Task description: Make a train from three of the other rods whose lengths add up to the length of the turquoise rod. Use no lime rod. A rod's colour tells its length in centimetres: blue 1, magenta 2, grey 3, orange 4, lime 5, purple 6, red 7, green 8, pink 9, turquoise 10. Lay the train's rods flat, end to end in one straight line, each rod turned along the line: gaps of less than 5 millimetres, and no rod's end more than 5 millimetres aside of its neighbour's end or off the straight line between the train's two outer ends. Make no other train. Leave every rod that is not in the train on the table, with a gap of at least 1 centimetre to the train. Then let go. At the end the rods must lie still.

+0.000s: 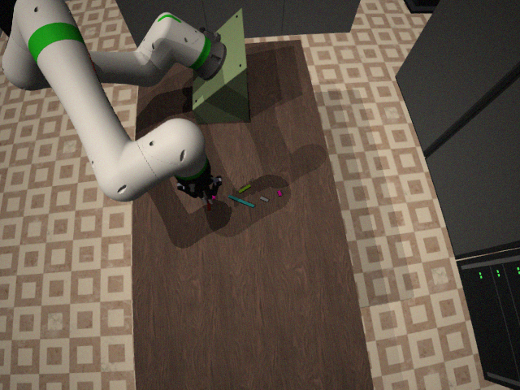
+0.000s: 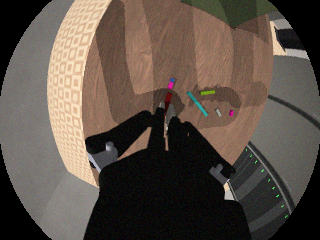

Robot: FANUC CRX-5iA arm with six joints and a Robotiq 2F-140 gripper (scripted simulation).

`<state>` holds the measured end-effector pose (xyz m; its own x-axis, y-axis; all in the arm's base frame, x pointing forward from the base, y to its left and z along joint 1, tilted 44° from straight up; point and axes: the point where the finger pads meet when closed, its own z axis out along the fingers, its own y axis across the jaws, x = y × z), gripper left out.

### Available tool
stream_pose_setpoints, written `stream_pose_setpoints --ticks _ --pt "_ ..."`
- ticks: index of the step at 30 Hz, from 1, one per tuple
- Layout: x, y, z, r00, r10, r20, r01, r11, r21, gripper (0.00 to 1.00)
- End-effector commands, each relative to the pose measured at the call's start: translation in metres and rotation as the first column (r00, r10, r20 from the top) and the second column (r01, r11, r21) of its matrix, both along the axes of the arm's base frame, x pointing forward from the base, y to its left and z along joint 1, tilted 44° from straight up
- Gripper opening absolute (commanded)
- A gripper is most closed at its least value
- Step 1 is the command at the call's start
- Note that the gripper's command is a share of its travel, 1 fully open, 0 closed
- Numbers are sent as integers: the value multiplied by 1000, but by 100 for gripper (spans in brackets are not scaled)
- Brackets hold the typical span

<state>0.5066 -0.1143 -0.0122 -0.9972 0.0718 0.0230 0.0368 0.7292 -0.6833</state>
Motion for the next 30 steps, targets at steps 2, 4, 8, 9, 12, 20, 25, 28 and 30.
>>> stream_pose_setpoints --ticks 2,4,8,9,12,20,25,28,30 --pt "2 4 -4 1000 -15 12 15 1000 -10 3" --pt "2 4 -4 1000 -15 12 15 1000 -10 3" --pt "2 4 -4 1000 -15 12 15 1000 -10 3" --pt "2 4 -4 1000 -15 12 15 1000 -10 3" --pt "2 2 -5 1000 -15 12 15 1000 -10 3" --pt "1 -11 -20 1000 -15 12 15 1000 -10 3" --pt "0 -20 -29 1000 -15 12 15 1000 -10 3" --pt "-1 -29 -39 1000 -15 12 15 1000 -10 3" --pt "-1 -35 -45 1000 -15 12 15 1000 -10 3"
